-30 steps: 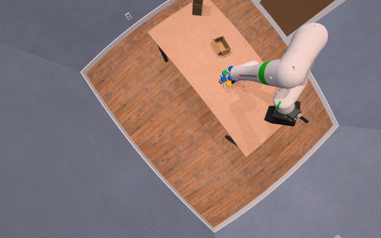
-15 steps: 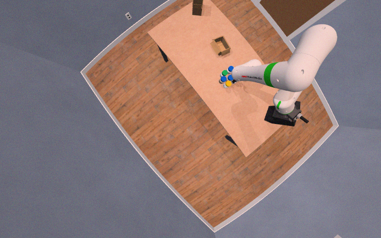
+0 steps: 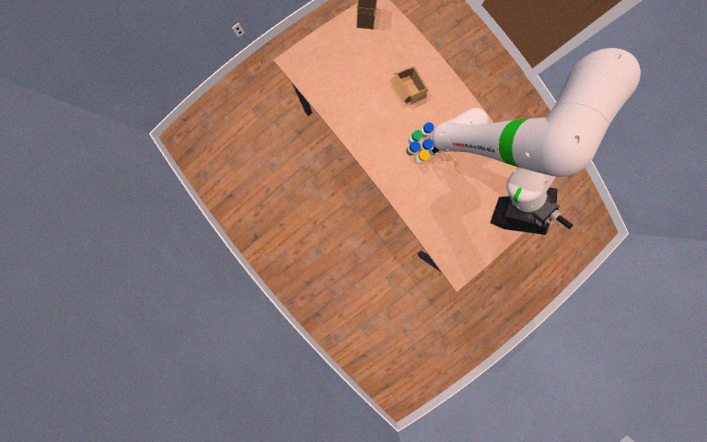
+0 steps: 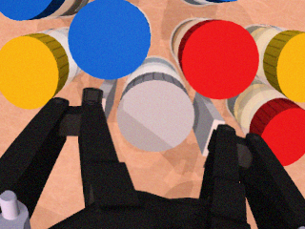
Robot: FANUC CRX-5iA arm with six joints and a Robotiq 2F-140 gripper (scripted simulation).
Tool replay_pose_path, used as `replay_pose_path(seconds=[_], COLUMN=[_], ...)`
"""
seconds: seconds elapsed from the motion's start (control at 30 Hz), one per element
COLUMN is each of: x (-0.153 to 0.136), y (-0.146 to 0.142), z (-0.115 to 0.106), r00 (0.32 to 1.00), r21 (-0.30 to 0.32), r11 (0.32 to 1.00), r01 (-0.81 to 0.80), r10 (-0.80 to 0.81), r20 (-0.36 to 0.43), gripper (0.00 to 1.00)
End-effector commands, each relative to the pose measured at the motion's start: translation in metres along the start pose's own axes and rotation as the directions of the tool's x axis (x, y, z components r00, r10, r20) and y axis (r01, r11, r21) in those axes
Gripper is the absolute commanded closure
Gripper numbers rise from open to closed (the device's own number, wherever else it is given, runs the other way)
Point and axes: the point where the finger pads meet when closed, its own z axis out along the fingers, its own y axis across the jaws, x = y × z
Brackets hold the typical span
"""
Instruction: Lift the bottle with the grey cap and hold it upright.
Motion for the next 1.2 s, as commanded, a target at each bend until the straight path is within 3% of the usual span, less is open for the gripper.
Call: replay_pose_path(seconds=[0.0, 0.2, 0.23, 1.17], x=[0.0004, 0.0004, 0.0005, 0.0005], y=[-0.0002, -0.0002, -0.0001, -0.0002], z=[-0.0072, -0.0072, -0.0067, -0.0067], r00=[1.0, 1.0, 1.0, 1.0], r21=[-0.002, -0.002, -0.001, -0.001], r11=[1.0, 1.0, 1.0, 1.0], r01=[0.0, 0.0, 0.0, 0.0], r10=[0.0, 0.0, 0.0, 0.0], r20=[-0.001, -0.001, -0.001, -0.001], gripper=[0.49, 0.49, 0.9, 0.9])
